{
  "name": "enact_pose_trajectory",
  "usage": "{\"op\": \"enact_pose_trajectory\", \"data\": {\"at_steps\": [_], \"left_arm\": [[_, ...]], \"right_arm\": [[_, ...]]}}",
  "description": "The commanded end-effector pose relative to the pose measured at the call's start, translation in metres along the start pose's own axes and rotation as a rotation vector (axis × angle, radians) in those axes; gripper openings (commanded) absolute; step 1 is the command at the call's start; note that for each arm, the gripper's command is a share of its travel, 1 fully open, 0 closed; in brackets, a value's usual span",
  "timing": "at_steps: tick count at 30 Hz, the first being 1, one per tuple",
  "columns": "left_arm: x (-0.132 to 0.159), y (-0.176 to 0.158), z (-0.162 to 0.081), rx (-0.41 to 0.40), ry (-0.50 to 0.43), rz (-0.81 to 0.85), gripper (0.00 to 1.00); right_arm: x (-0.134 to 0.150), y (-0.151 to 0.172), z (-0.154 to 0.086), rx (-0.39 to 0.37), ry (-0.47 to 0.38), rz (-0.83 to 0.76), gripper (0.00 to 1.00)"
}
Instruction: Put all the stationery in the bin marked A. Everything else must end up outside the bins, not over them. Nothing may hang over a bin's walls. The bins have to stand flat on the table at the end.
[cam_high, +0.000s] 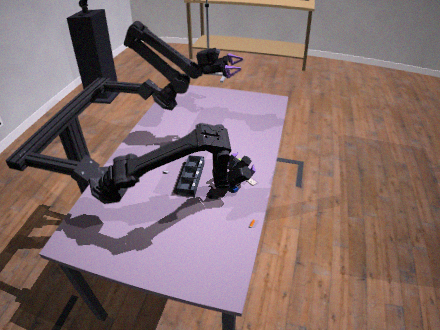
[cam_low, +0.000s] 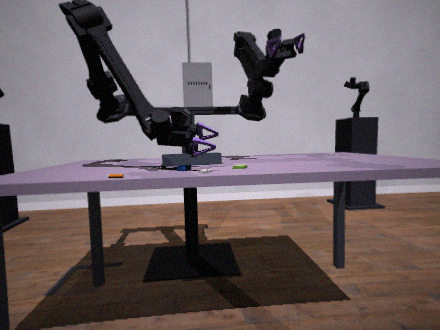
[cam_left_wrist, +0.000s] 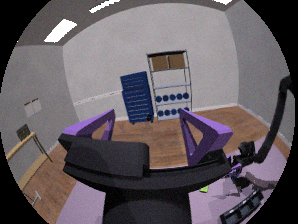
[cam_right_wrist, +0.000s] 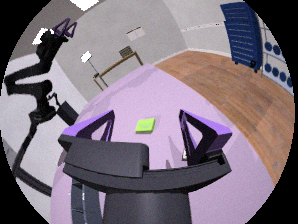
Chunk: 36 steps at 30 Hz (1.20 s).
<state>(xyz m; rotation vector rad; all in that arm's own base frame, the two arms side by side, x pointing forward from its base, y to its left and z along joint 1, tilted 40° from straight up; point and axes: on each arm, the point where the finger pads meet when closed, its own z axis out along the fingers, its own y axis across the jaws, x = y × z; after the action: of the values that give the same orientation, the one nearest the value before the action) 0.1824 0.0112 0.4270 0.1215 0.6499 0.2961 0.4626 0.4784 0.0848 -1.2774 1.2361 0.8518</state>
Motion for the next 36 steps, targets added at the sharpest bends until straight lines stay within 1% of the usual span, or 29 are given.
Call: {"op": "enact_pose_trajectory", "data": {"at_steps": [1,33,34,36], "left_arm": [[-0.01,0.004,0.003,-0.009,-0.033,0.007,1.0],[-0.01,0.004,0.003,-0.009,-0.033,0.007,1.0],[-0.01,0.004,0.003,-0.009,-0.033,0.007,1.0],[-0.01,0.004,0.003,-0.009,-0.033,0.007,1.0]], "right_arm": [[0.0,0.0,0.0,0.0,0.0,0.0,1.0],[0.0,0.0,0.0,0.0,0.0,0.0,1.0],[-0.023,0.013,0.004,-0.015,-0.012,-0.003,1.0],[-0.038,0.021,0.002,-0.015,-0.012,0.001,1.0]]}}
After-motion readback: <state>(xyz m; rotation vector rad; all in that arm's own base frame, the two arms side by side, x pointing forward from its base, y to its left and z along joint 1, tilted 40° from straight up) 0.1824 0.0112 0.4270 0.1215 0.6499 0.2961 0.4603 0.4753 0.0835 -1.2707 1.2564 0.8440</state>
